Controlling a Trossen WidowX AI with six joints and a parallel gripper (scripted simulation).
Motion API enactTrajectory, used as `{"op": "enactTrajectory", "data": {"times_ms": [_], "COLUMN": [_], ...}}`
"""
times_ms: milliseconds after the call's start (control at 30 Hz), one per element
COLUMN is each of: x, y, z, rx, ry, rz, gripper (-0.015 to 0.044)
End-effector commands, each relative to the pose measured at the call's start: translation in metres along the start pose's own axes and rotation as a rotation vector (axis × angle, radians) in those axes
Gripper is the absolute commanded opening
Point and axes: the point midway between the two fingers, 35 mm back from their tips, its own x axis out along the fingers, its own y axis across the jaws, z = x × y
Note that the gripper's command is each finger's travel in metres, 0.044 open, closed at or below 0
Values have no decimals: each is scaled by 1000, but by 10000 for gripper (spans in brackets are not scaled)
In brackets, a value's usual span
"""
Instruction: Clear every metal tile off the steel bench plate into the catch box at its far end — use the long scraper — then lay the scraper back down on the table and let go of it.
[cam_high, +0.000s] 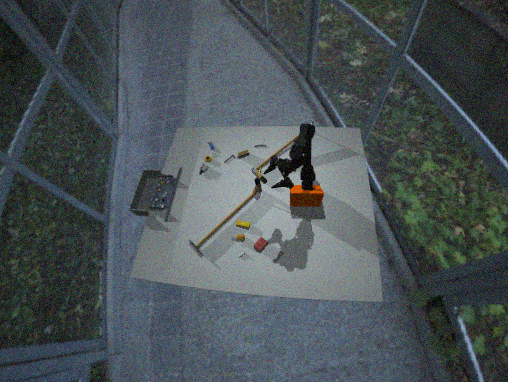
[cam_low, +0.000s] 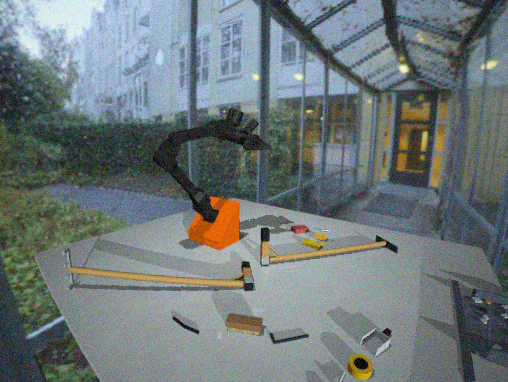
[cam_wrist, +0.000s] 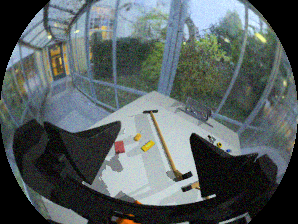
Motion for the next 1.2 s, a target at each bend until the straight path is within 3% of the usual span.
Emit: {"op": "enactTrajectory", "data": {"times_ms": [0, 633, 1167], "x": [0, 0, -10], "y": [0, -2, -58], "z": [-1, 2, 48], "rx": [1, 10, 188], "ry": [1, -3, -96], "rz": [-4, -4, -18], "gripper": [440, 440, 440]}}
